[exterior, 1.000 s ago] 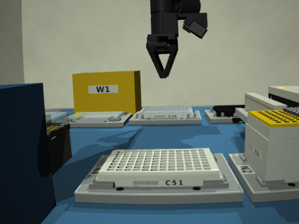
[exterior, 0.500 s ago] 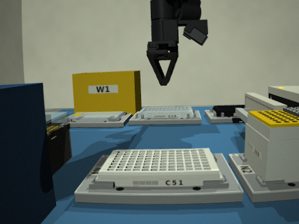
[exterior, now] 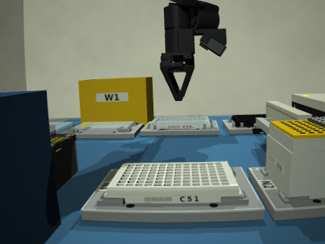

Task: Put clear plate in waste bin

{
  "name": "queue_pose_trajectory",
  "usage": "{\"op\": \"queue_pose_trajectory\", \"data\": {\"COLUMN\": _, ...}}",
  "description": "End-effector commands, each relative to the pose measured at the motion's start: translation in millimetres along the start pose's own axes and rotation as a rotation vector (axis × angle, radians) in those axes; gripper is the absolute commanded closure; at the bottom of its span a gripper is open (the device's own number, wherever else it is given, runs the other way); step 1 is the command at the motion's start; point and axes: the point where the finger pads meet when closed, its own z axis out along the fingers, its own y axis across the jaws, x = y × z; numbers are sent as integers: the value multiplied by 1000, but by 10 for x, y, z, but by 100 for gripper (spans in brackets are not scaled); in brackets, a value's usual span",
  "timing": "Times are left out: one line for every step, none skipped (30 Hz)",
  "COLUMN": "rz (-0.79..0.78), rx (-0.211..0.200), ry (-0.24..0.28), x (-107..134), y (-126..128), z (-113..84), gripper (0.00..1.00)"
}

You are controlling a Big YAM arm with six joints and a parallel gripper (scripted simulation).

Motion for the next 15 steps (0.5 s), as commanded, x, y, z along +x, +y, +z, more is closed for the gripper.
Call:
{"op": "queue_pose_trajectory", "data": {"rz": 4, "rx": 8, "ry": 7, "x": -33, "y": -56, "z": 148, "gripper": 0}}
{"op": "queue_pose_trajectory", "data": {"rz": 4, "rx": 8, "ry": 7, "x": -33, "y": -56, "z": 162, "gripper": 0}}
{"op": "queue_pose_trajectory", "data": {"rz": 4, "rx": 8, "ry": 7, "x": -32, "y": -57, "z": 175, "gripper": 0}}
{"op": "queue_pose_trajectory", "data": {"rz": 4, "rx": 8, "ry": 8, "x": -32, "y": -57, "z": 189, "gripper": 0}}
{"op": "queue_pose_trajectory", "data": {"rz": 5, "rx": 7, "ry": 5, "x": -38, "y": -60, "z": 189, "gripper": 0}}
{"op": "queue_pose_trajectory", "data": {"rz": 5, "rx": 7, "ry": 5, "x": -38, "y": -60, "z": 189, "gripper": 0}}
{"op": "queue_pose_trajectory", "data": {"rz": 5, "rx": 7, "ry": 5, "x": -38, "y": -60, "z": 189, "gripper": 0}}
{"op": "queue_pose_trajectory", "data": {"rz": 22, "rx": -15, "ry": -28, "x": -168, "y": -55, "z": 44, "gripper": 0}}
{"op": "queue_pose_trajectory", "data": {"rz": 14, "rx": -5, "ry": -13, "x": -107, "y": -57, "z": 130, "gripper": 0}}
{"op": "queue_pose_trajectory", "data": {"rz": 5, "rx": 6, "ry": 5, "x": -37, "y": -61, "z": 227, "gripper": 0}}
{"op": "queue_pose_trajectory", "data": {"rz": 4, "rx": 8, "ry": 8, "x": -30, "y": -57, "z": 256, "gripper": 0}}
{"op": "queue_pose_trajectory", "data": {"rz": 4, "rx": 8, "ry": 8, "x": -30, "y": -58, "z": 269, "gripper": 0}}
{"op": "queue_pose_trajectory", "data": {"rz": 4, "rx": 8, "ry": 8, "x": -30, "y": -58, "z": 282, "gripper": 0}}
{"op": "queue_pose_trajectory", "data": {"rz": 4, "rx": 8, "ry": 8, "x": -29, "y": -58, "z": 296, "gripper": 0}}
{"op": "queue_pose_trajectory", "data": {"rz": 4, "rx": 8, "ry": 8, "x": -29, "y": -59, "z": 309, "gripper": 0}}
